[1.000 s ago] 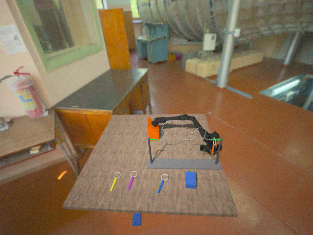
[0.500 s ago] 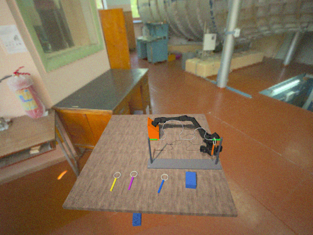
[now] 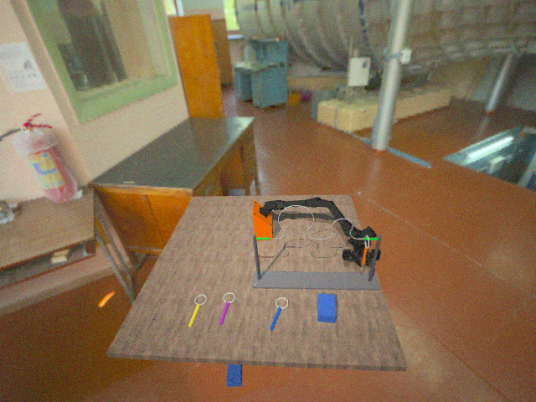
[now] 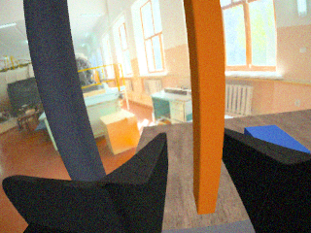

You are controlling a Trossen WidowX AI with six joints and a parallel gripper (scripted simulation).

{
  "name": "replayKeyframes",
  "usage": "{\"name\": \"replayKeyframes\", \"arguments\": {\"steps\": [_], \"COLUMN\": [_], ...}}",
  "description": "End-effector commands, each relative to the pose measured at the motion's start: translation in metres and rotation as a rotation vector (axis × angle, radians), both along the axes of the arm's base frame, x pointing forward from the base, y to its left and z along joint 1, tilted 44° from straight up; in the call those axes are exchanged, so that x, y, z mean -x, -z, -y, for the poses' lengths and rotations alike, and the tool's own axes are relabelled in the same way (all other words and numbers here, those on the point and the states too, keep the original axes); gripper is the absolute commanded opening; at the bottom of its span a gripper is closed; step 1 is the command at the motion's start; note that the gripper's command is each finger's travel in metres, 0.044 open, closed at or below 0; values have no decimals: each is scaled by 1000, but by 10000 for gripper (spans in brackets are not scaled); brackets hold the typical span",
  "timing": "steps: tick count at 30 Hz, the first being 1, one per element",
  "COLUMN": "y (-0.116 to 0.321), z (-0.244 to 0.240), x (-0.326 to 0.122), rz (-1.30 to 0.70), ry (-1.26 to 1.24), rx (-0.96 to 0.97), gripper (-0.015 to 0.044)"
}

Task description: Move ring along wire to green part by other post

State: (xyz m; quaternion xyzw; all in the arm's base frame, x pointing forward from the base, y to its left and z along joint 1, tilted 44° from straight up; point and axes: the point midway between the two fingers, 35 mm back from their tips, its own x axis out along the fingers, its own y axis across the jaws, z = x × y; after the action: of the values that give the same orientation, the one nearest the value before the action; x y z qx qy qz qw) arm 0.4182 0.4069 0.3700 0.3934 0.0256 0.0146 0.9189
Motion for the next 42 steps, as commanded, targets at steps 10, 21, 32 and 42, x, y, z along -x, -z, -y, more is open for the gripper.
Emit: {"name": "replayKeyframes", "arguments": {"steps": [10, 21, 32, 42], "y": [2, 0, -1, -13], "z": [-2, 0, 2, 15], "x": [0, 0, 0, -2], "rz": [-2, 0, 0, 3], "ry": [-5, 0, 0, 1], "rx": [9, 1, 2, 10], "gripper": [160, -129, -150, -150]}}
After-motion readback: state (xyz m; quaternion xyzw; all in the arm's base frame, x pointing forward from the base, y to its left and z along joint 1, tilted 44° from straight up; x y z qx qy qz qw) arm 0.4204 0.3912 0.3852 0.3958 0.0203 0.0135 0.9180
